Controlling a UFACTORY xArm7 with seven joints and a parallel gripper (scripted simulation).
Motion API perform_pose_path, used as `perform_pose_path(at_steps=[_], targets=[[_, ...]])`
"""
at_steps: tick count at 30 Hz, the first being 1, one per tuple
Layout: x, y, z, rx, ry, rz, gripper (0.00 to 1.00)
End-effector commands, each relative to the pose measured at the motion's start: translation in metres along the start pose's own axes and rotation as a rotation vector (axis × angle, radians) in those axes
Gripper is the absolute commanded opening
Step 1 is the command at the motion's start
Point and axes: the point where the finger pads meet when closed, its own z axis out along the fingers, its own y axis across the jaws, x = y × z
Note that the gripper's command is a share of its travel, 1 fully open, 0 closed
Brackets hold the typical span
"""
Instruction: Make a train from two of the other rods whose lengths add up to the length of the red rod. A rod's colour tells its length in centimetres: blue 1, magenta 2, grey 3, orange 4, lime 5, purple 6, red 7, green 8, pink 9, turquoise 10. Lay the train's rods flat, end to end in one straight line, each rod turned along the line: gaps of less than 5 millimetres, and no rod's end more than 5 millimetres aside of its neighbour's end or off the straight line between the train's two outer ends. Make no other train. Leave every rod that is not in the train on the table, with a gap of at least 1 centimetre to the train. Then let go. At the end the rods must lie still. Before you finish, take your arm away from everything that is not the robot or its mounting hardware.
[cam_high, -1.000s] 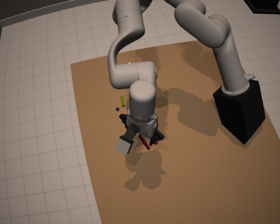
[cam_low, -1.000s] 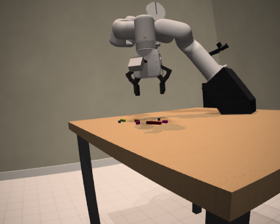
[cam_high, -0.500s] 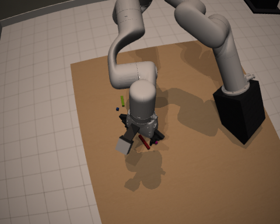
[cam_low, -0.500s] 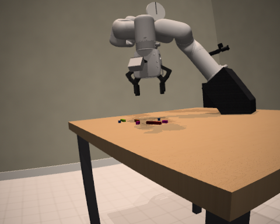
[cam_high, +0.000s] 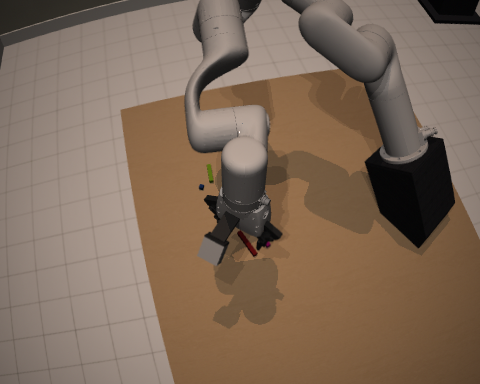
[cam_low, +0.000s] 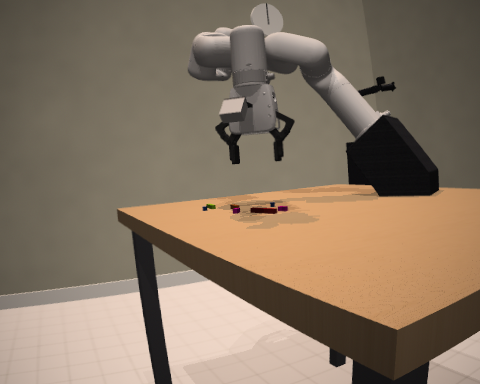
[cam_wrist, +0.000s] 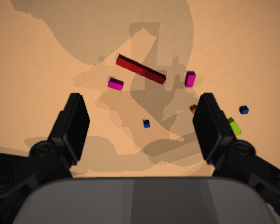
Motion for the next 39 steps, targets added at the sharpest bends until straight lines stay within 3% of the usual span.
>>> perform_pose_path(at_steps=[1, 30, 39], targets=[[0.001, 0.000, -0.002, -0.001, 0.004, -0.001, 1.00], [0.001, 0.000, -0.002, -0.001, 0.004, 0.001, 1.00], [-0.013, 0.042, 0.005, 0.024, 0.010, 0.295, 1.00]])
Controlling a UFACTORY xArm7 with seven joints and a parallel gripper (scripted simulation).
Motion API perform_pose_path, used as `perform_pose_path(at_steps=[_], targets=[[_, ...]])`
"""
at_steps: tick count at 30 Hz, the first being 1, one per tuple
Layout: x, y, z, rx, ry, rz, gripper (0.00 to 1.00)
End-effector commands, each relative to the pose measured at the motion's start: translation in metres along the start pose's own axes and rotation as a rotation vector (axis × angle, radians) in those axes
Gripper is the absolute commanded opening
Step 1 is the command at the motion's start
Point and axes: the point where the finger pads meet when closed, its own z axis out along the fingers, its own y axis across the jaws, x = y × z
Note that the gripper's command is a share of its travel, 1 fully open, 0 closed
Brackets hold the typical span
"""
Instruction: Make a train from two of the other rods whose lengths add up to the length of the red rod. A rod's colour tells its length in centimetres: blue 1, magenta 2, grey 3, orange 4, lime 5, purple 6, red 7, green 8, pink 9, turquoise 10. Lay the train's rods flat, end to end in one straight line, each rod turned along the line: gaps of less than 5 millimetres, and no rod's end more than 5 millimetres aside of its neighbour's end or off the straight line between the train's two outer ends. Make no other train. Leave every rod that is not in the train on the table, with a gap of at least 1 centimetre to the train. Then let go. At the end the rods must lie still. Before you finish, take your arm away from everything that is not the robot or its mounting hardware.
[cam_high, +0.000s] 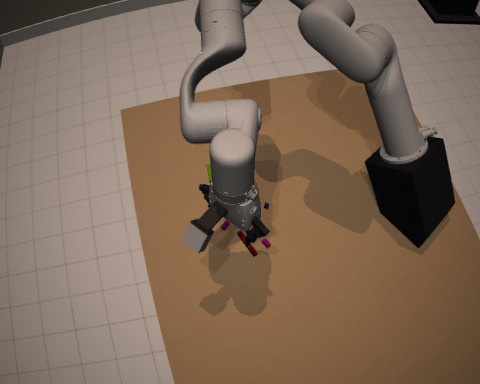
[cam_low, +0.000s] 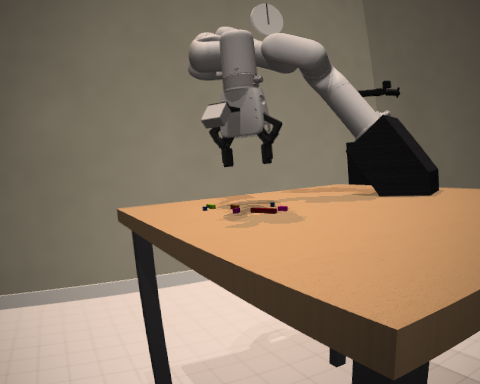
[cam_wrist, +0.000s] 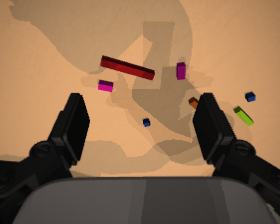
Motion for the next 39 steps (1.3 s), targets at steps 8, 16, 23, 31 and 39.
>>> perform_pose_path(at_steps=[8, 16, 23, 31, 39], targets=[[-0.013, 0.055, 0.006, 0.026, 0.016, 0.374, 1.00], [-0.027, 0.090, 0.012, 0.030, 0.016, 0.610, 1.00], [-0.038, 0.112, 0.016, 0.029, 0.015, 0.767, 1.00], [-0.064, 0.152, 0.023, 0.019, 0.013, 1.056, 1.00], [-0.086, 0.180, 0.029, 0.003, 0.011, 1.276, 1.00]])
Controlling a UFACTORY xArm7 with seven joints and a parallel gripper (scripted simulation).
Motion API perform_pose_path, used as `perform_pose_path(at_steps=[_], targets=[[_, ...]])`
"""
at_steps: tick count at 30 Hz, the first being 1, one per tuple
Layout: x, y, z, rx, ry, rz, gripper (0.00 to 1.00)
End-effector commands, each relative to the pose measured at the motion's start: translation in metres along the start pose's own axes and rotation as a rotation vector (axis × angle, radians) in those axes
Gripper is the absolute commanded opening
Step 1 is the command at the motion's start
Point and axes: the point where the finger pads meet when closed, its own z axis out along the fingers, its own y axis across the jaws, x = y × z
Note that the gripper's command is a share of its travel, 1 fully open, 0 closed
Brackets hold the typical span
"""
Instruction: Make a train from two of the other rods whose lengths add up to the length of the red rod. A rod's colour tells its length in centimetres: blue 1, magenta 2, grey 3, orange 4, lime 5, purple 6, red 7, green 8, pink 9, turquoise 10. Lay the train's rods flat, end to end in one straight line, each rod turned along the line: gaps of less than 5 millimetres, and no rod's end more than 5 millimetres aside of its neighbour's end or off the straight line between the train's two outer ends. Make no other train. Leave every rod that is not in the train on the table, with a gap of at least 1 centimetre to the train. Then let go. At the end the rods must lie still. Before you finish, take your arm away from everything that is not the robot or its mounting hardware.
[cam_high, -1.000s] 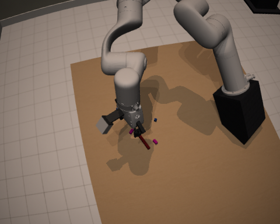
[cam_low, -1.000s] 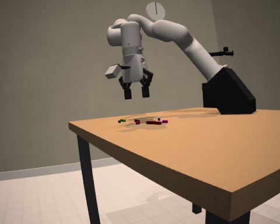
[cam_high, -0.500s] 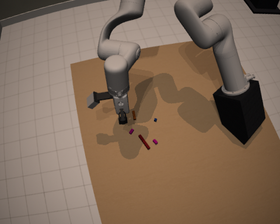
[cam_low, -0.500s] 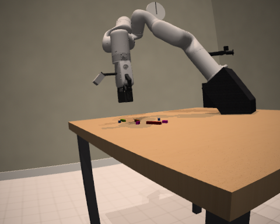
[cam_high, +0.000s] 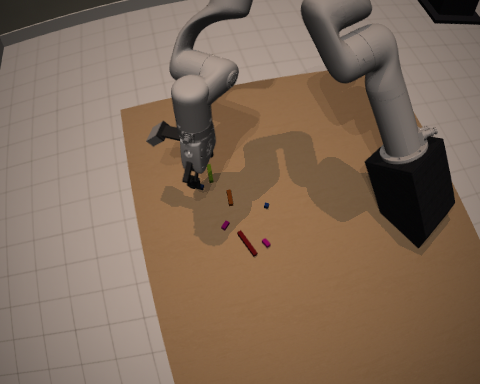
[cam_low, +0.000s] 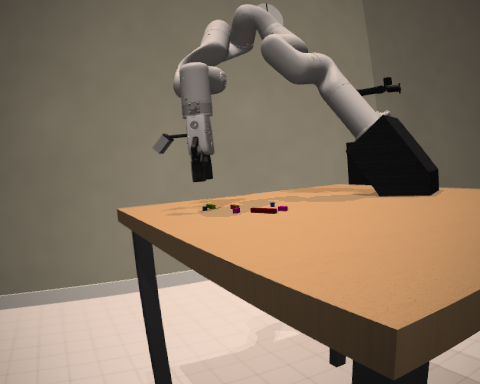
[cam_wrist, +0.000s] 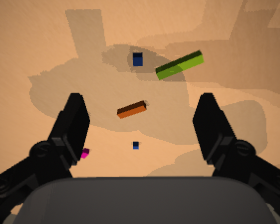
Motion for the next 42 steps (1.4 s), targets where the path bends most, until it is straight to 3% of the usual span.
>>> perform_pose_path(at_steps=[1, 5, 42], targets=[[0.008, 0.014, 0.000, 0.019, 0.014, 0.102, 1.00], [0.017, 0.033, 0.004, 0.009, 0.018, 0.230, 1.00], [0.017, 0.034, 0.004, 0.009, 0.018, 0.232, 1.00]])
